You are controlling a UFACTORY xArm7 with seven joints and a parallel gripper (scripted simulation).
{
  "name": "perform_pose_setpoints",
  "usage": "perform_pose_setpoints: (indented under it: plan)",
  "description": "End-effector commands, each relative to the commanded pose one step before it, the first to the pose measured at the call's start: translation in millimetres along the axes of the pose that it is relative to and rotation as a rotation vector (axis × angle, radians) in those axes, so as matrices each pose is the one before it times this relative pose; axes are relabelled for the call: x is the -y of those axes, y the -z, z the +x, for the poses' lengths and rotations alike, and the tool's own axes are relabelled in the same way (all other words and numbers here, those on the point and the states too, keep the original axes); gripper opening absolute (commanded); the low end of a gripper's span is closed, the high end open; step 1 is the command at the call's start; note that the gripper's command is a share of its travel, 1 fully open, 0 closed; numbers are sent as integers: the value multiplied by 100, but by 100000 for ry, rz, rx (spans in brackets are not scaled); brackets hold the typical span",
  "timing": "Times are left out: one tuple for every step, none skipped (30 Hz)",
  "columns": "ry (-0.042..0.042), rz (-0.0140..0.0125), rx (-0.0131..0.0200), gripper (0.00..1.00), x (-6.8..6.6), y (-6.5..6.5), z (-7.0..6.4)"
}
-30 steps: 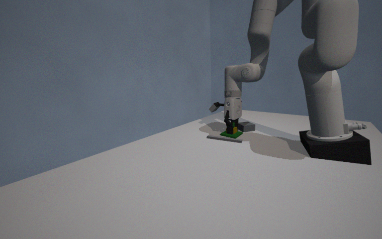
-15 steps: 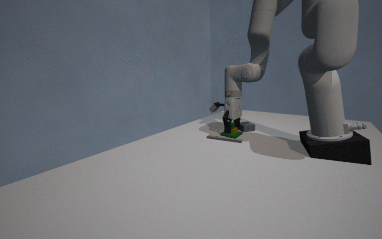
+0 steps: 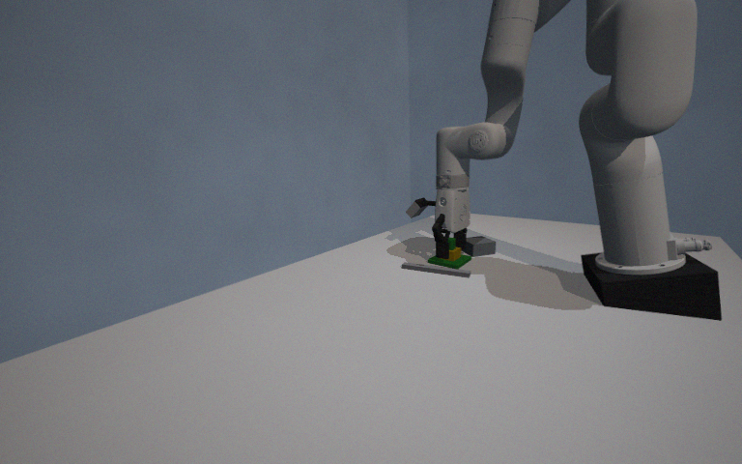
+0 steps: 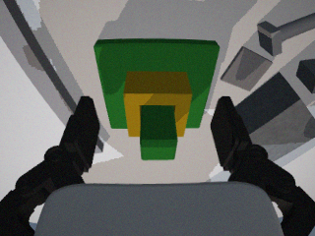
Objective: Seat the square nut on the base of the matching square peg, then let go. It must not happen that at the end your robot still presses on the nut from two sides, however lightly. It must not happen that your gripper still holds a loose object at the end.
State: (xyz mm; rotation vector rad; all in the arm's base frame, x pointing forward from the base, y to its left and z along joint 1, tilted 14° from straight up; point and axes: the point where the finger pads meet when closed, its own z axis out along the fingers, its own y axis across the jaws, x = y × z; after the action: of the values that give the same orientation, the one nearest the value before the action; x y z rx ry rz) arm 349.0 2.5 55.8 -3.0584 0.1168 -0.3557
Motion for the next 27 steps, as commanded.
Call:
perform_pose_setpoints:
  plan:
    - [25, 983, -147, 100, 311, 859, 375]
    - [33, 465, 113, 100, 152, 438, 113]
    - [51, 519, 126, 100, 172, 542, 128]
    - [72, 542, 130, 100, 183, 645, 135]
    - [94, 528, 126, 100, 182, 743, 134]
    - [113, 478, 113, 100, 170, 834, 123]
    - [125, 393, 92, 100, 148, 913, 102]
    - [129, 281, 64, 100, 115, 976, 74]
    - [121, 148, 32, 100, 75, 1022, 39]
    - [100, 7, -3, 100, 30, 1046, 0]
    - [0, 0, 0, 100, 0, 0, 0]
    - [0, 0, 0, 100, 0, 0, 0]
    - [69, -132, -36, 100, -16, 1048, -40]
    - [29, -258, -66, 100, -59, 1027, -78]
    - [-14, -362, -90, 100, -96, 984, -111]
    - [-56, -436, -108, 100, -125, 920, -135]
    - [-91, -477, -117, 100, -143, 838, -150]
    - [-116, -484, -118, 100, -150, 742, -155]
    - [-128, -459, -112, 100, -146, 634, -149]
    - [-126, -408, -99, 100, -133, 521, -134]
    - [-112, -337, -82, 100, -111, 406, -111]
    - [-90, -256, -62, 100, -85, 295, -85]
    - [-62, -172, -42, 100, -58, 194, -58]
    - [-36, -97, -23, 100, -33, 107, -33]
    - [-14, -39, -9, 100, -13, 42, -13]
    - [-2, -6, -1, 100, -2, 6, -2]
    - [0, 0, 0, 100, 0, 0, 0]
